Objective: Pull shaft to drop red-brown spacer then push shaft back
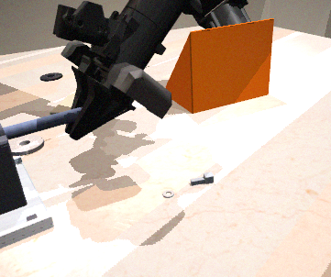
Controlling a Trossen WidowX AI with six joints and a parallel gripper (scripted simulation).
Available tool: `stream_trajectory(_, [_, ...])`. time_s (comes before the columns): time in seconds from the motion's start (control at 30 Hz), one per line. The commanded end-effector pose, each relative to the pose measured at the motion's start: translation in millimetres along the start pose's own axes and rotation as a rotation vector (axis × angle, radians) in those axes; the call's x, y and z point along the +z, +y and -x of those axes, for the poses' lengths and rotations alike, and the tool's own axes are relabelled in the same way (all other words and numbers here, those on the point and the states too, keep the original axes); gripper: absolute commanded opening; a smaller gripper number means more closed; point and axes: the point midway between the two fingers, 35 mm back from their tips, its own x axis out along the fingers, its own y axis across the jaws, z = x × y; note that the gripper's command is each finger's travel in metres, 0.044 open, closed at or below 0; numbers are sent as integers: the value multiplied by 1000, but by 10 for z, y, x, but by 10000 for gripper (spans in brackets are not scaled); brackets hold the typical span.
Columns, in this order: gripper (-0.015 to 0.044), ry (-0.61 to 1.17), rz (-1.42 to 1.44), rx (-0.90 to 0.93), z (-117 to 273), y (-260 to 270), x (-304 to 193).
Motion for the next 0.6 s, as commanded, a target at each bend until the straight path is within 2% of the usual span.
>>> stream_trajectory(0.0, [0, 0, -5, -3, 5, -7, -4])
stream_trajectory(0.57, [0, 0, -5, -3, 16, -7, -15])
